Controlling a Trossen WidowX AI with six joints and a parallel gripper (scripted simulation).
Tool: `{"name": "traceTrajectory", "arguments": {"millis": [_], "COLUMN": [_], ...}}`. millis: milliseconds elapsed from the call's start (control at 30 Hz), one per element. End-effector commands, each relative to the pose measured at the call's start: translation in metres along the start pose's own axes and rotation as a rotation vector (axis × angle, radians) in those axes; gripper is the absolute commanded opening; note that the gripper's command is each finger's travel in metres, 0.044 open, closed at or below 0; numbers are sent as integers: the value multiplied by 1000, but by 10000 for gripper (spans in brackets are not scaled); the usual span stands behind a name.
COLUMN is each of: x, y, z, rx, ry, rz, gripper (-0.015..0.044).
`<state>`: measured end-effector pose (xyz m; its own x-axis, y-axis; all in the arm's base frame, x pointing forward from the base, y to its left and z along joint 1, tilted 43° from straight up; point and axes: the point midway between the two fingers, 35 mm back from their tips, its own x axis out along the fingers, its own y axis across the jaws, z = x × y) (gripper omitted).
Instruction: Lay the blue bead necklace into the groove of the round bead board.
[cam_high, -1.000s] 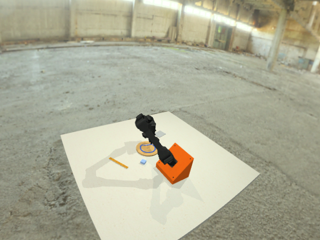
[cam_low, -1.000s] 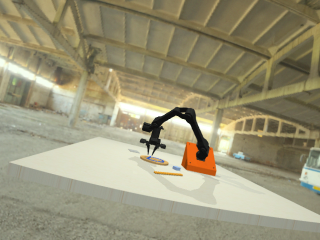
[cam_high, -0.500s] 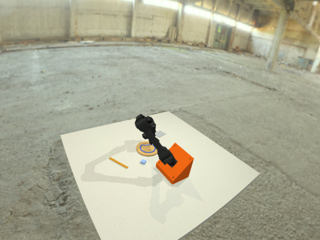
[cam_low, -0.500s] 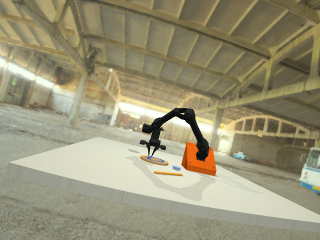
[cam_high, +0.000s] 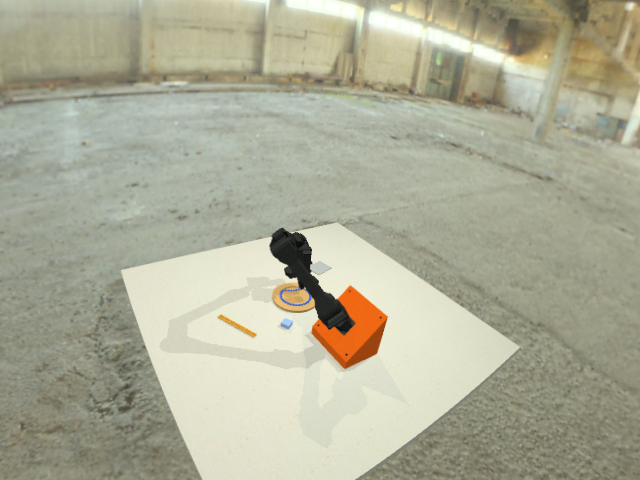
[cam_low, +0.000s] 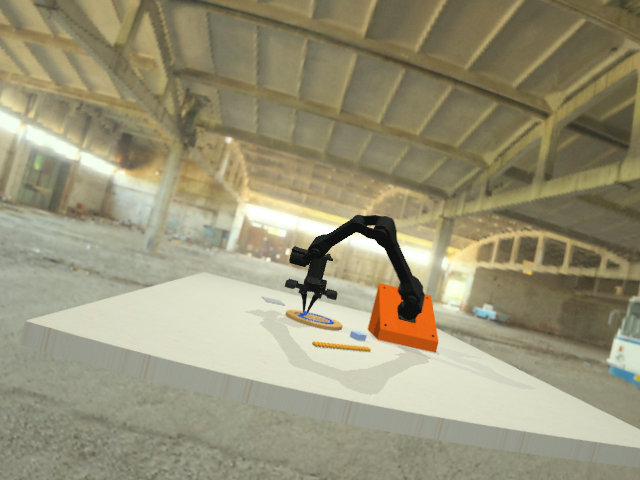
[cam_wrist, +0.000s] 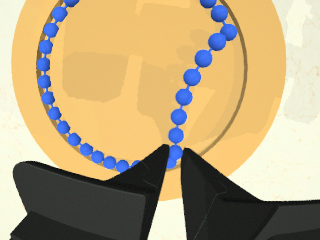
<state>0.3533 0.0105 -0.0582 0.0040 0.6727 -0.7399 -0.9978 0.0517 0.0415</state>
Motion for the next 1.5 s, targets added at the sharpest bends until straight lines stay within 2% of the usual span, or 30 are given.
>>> {"name": "traceTrajectory", "arguments": {"millis": [0, 1233, 1467], "x": [0, 2, -1], "y": [0, -8, -10], "z": [0, -5, -5], "rx": [0, 5, -1], "ry": [0, -5, -1], "rz": [-1, 4, -3], "gripper": [0, 0, 184]}}
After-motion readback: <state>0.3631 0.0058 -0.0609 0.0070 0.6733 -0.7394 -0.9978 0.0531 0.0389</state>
